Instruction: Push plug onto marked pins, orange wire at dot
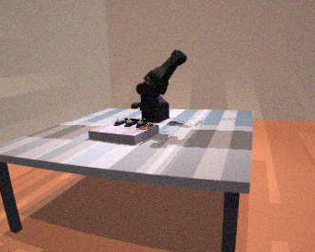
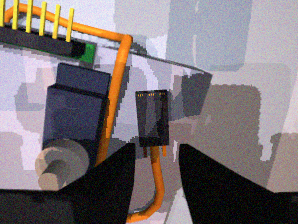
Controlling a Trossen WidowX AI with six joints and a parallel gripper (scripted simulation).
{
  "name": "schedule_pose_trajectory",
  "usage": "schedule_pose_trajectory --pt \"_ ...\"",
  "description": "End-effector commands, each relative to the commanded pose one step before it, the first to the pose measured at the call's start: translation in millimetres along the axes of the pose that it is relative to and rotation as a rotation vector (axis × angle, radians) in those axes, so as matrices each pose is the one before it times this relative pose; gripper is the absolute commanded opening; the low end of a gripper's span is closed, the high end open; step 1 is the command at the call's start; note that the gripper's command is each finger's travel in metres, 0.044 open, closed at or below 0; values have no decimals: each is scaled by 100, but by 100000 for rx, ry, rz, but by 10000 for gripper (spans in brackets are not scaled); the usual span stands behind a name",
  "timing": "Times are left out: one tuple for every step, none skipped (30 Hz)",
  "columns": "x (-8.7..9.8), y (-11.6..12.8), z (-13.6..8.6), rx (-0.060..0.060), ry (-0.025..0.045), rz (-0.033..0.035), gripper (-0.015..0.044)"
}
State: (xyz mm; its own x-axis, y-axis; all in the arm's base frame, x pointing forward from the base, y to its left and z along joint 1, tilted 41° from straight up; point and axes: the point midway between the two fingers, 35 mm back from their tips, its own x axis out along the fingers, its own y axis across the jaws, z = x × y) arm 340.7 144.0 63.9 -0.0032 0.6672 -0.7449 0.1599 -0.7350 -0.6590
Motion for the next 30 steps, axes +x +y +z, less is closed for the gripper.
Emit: schedule_pose_trajectory --pt "1010 144 135 -785 -1799 -1029 115" --pt "25 0 1 -122 47 34 115" --pt "51 0 1 -250 97 70 115" --pt "71 -1 2 -346 135 96 115" --pt "92 -1 3 -449 176 124 115" --pt "114 -2 4 -558 220 153 115" --pt "136 -4 6 -673 267 182 115" --pt "153 -5 7 -757 302 203 115" --pt "160 -7 9 -798 321 211 115" --pt "161 -9 10 -808 328 211 115" --pt "161 -10 11 -809 332 209 115" --pt "159 -12 12 -808 334 206 115" --pt "126 -11 10 -643 268 162 115" --pt "76 -7 7 -389 163 97 115" --pt "25 -2 2 -130 55 32 115" --pt "0 0 0 0 0 0 89" --pt "0 0 0 0 0 0 62" --pt "0 0 0 0 0 0 36" --pt "0 0 0 0 0 0 30" --pt "0 0 0 0 0 0 23" --pt "0 0 0 0 0 0 16" --pt "0 0 0 0 0 0 10" --pt "0 0 0 0 0 0 3" --pt "-123 -1 -8 151 129 89 0" --pt "-224 -1 -13 276 235 162 0" --pt "-333 -2 -17 411 350 242 0" --pt "-454 -2 -20 563 476 330 0" --pt "-509 -2 -16 634 533 371 0" --pt "-571 -2 -11 715 597 417 0" --pt "-629 -1 -3 792 657 461 0"
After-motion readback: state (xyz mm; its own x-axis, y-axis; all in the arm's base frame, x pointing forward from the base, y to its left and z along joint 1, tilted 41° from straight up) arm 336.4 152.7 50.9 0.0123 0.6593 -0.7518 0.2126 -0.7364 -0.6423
